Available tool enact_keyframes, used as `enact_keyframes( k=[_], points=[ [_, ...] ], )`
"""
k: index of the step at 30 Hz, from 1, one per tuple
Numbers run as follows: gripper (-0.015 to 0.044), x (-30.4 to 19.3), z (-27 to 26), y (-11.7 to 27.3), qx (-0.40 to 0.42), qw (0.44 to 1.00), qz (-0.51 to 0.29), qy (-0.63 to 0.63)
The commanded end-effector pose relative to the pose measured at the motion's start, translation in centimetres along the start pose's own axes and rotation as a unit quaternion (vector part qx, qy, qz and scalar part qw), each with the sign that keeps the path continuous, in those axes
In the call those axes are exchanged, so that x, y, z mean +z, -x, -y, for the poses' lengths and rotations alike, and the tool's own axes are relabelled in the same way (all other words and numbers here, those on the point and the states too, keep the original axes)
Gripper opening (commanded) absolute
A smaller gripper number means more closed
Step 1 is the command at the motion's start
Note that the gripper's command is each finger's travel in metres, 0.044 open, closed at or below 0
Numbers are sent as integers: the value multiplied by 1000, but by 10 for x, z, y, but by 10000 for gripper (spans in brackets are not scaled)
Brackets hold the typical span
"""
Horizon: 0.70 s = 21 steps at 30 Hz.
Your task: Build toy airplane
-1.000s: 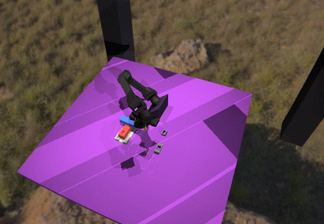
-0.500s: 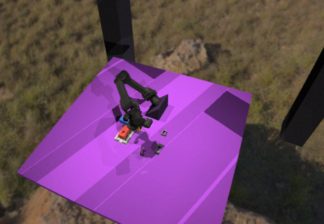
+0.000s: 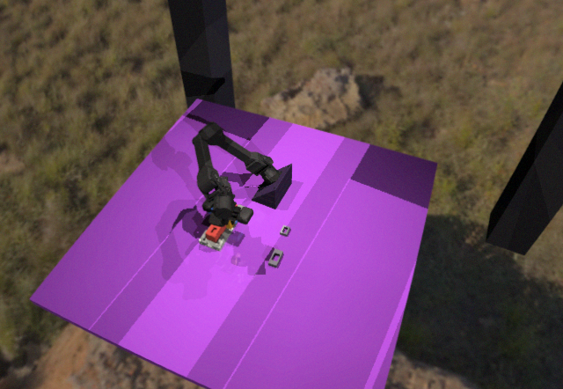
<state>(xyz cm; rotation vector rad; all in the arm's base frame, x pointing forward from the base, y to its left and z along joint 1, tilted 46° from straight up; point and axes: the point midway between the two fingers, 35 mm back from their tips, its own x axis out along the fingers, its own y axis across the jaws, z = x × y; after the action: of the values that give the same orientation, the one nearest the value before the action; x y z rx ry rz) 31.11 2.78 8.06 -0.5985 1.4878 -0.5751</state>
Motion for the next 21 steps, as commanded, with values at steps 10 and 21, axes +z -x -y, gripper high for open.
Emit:
enact_keyframes(
  k=[10,21],
  points=[
    [0,10,40,-5,-12,1000,5,-8],
    [0,12,73,-12,-26,1000,2,-12]
  ],
)
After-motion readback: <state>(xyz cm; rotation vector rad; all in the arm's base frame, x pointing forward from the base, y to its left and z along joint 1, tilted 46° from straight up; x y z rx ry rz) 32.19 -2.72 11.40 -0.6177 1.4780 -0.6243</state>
